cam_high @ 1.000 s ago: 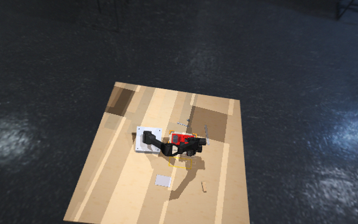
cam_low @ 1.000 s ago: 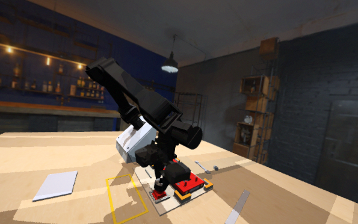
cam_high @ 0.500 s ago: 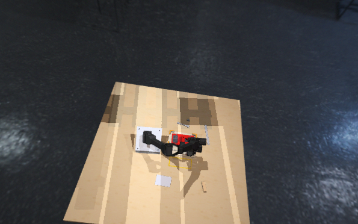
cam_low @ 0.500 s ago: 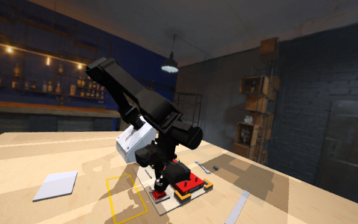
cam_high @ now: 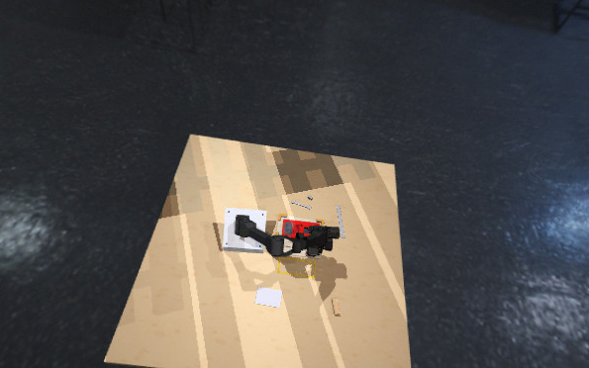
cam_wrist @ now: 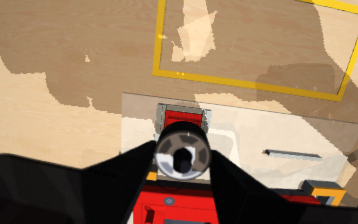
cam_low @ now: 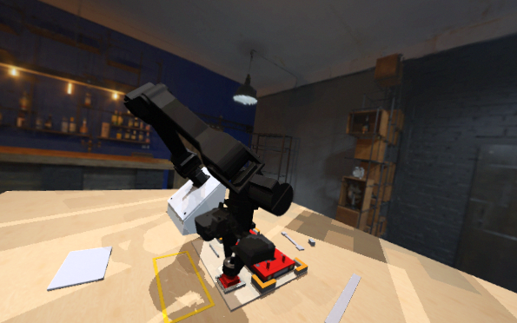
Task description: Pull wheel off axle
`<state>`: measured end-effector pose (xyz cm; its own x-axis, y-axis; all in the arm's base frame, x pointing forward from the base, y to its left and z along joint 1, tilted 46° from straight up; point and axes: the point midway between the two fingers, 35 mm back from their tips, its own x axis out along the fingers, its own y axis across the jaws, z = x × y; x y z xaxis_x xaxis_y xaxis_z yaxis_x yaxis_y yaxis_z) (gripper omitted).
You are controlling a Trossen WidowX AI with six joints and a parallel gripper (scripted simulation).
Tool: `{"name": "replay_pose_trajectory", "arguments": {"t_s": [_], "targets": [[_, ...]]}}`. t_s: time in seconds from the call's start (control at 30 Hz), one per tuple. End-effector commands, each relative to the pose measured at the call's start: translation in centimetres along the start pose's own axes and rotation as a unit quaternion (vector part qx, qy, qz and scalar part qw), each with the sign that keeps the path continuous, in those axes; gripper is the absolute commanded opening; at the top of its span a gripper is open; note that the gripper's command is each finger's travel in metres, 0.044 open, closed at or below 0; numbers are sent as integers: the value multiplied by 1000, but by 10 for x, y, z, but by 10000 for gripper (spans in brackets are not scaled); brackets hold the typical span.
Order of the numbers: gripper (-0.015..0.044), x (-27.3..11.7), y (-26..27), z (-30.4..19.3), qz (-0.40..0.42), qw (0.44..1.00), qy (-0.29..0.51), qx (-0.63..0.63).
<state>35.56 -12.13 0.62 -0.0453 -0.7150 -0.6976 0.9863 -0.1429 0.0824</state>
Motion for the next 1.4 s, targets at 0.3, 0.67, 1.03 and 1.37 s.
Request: {"name": "replay_pose_trajectory", "arguments": {"t_s": [0.3, 0.67, 1.03, 1.37], "targets": [[0, -20, -1, -4, 10, 1000, 0, -15], [0, -24, -1, -4, 10, 1000, -1, -15], [0, -27, -1, -4, 11, 1000, -1, -15], [0, -32, -1, -4, 11, 1000, -1, -15]]}}
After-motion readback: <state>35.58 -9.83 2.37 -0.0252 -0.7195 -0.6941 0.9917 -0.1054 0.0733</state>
